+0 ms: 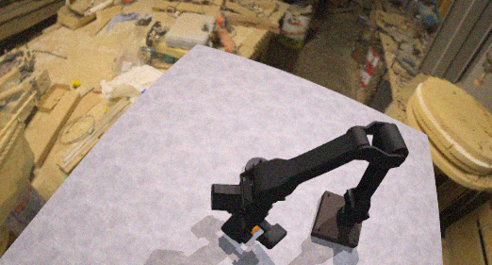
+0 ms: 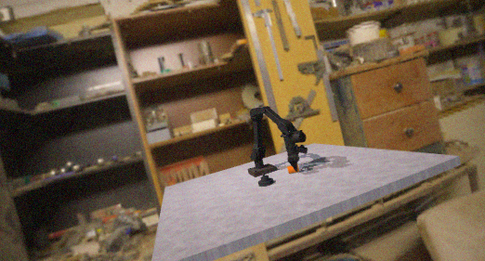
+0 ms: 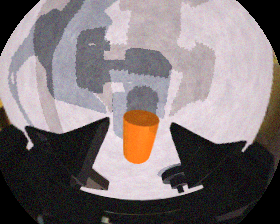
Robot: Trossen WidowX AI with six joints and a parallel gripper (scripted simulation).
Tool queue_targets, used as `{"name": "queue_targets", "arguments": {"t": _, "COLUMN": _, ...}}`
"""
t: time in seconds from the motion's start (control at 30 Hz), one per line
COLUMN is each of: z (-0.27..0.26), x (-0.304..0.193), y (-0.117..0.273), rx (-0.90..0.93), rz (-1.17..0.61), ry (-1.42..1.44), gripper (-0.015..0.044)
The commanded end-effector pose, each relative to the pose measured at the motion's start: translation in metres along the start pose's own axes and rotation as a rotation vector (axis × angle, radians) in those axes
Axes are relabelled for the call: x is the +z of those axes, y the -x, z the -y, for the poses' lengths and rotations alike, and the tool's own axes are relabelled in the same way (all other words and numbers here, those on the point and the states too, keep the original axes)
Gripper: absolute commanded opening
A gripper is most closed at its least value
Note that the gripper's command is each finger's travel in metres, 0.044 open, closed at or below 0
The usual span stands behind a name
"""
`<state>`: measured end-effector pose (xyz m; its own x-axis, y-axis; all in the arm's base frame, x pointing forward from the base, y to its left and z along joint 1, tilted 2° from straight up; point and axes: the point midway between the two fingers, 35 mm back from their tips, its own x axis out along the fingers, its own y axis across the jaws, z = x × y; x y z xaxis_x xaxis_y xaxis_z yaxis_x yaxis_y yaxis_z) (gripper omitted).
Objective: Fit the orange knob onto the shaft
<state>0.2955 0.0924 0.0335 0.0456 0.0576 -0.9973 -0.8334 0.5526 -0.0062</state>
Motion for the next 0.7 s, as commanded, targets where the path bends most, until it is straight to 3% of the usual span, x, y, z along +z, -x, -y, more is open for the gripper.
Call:
{"name": "queue_targets", "arguments": {"t": 0.0, "z": -0.0011, "x": -0.0025, "y": -0.0034, "rx": 0.0, "rz": -0.009, "ry": -0.001, "gripper": 0.0309}}
{"name": "queue_targets", "arguments": {"t": 0.1, "z": -0.0011, "x": -0.0025, "y": -0.0034, "rx": 0.0, "rz": -0.009, "ry": -0.001, "gripper": 0.024}}
{"name": "queue_targets", "arguments": {"t": 0.43, "z": -0.0011, "x": -0.0025, "y": -0.0034, "rx": 0.0, "rz": -0.009, "ry": -0.001, "gripper": 0.024}}
{"name": "queue_targets", "arguments": {"t": 0.67, "z": -0.0011, "x": -0.0025, "y": -0.0034, "rx": 0.0, "rz": -0.009, "ry": -0.001, "gripper": 0.0193}}
